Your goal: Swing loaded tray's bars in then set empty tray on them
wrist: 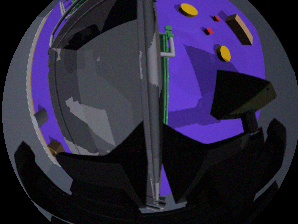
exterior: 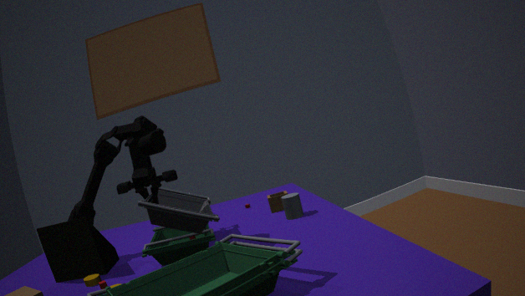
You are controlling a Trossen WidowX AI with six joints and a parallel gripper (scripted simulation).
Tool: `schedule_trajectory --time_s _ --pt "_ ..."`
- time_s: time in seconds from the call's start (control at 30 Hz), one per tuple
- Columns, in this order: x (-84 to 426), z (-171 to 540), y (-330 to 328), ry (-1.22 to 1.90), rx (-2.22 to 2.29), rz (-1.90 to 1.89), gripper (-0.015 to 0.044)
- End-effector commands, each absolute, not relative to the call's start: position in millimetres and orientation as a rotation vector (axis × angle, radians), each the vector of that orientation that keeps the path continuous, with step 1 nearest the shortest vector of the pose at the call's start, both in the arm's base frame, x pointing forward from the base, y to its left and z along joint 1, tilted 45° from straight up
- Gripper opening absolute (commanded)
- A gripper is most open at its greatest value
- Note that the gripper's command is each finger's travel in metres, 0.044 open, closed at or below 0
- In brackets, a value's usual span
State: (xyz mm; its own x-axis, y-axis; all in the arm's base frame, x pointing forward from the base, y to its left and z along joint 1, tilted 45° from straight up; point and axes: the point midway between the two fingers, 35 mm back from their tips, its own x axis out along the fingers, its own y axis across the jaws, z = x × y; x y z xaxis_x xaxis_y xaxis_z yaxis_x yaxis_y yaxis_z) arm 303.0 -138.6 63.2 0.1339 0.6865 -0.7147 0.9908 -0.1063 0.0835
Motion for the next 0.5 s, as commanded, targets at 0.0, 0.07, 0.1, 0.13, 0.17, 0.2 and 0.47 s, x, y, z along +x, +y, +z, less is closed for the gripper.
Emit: schedule_trajectory --time_s 0.0,0.07,0.1,0.13,0.17,0.2,0.47 --pt "301.1 64.2 -137.9 1.591 1.875 -0.713 0.0000" --pt "299.7 62.8 -135.9 1.593 1.879 -0.720 0.0000" --pt "298.9 62.0 -134.9 1.594 1.881 -0.723 0.0000" --pt "298.8 61.9 -134.7 1.594 1.881 -0.723 0.0000" --pt "298.7 61.7 -134.4 1.594 1.881 -0.723 0.0000" --pt "298.4 61.4 -133.9 1.594 1.881 -0.724 0.0000" --pt "294.3 56.9 -127.3 1.595 1.884 -0.728 0.0000"
